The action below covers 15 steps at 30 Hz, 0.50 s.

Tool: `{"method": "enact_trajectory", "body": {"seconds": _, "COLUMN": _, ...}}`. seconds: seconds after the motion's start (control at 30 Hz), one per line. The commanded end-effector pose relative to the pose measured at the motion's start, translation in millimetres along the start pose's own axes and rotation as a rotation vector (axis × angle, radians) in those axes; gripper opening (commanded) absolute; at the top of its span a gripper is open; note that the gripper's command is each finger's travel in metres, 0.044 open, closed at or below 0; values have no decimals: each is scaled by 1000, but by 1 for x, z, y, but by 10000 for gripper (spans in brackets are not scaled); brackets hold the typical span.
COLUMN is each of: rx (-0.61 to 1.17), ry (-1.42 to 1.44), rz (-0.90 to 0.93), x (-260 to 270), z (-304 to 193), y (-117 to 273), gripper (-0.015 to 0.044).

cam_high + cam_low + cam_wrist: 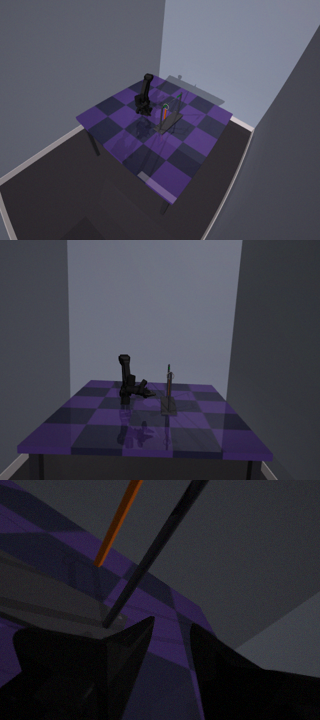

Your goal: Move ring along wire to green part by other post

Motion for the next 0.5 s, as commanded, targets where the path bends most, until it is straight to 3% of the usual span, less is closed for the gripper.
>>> {"method": "enact_trajectory", "body": {"seconds": 0.0, "rx": 12, "ry": -288, "rz": 160, "x": 57, "z": -15, "y": -3, "gripper": 160}}
{"method": "enact_trajectory", "body": {"seconds": 0.13, "rx": 51, "ry": -460, "rz": 270, "x": 96, "z": -19, "y": 3, "gripper": 160}}
{"method": "enact_trajectory", "body": {"seconds": 0.47, "rx": 54, "ry": -468, "rz": 275, "x": 98, "z": -19, "y": 3, "gripper": 160}}
Point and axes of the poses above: the point midway between the two fingers, 35 mm back from their tips, its own y axis back along the fingers, its own x axis across the jaws, z = x × y, the point moved 5 cm from there along y, back along the fingers, and after that the axes turned 3 degrees about -y, right-handed, at the moved point
